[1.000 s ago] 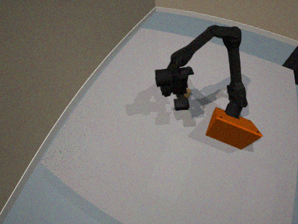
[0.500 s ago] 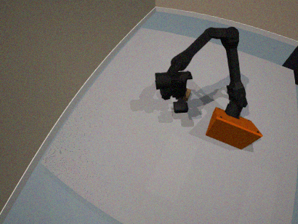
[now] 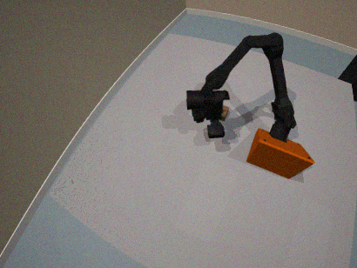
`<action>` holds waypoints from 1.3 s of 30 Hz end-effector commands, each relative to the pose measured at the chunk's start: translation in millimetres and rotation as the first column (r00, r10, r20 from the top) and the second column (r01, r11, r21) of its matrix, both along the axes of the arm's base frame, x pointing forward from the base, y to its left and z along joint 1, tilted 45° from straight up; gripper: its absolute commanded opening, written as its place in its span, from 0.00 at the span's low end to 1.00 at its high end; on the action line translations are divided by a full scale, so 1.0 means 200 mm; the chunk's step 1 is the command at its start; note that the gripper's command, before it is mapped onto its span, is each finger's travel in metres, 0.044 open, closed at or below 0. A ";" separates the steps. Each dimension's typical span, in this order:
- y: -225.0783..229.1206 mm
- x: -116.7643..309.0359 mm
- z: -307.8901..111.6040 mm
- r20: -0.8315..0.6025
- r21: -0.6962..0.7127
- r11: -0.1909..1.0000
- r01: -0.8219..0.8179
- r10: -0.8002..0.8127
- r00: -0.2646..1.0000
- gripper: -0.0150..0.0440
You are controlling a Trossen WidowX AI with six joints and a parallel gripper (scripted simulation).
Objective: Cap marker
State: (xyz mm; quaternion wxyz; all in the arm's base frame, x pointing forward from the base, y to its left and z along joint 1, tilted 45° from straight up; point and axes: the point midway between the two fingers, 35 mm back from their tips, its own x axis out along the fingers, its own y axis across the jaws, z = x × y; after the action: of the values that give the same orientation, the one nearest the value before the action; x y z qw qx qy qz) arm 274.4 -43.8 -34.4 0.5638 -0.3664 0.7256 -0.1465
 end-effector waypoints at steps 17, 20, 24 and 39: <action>-0.07 -0.02 -0.06 -0.010 -0.006 1.000 -0.001 0.001 1.000 0.43; -0.07 -0.02 -0.06 -0.009 -0.006 1.000 -0.001 0.001 1.000 0.40; -0.06 -0.02 -0.06 -0.009 -0.006 1.000 -0.001 0.001 1.000 0.29; 0.09 0.01 0.09 -0.009 -0.002 1.000 -0.002 0.002 1.000 0.25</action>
State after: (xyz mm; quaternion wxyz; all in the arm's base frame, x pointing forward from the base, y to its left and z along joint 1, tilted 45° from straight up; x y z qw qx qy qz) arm 274.0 -32.7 -23.7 0.5560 -0.3710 0.7297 -0.1441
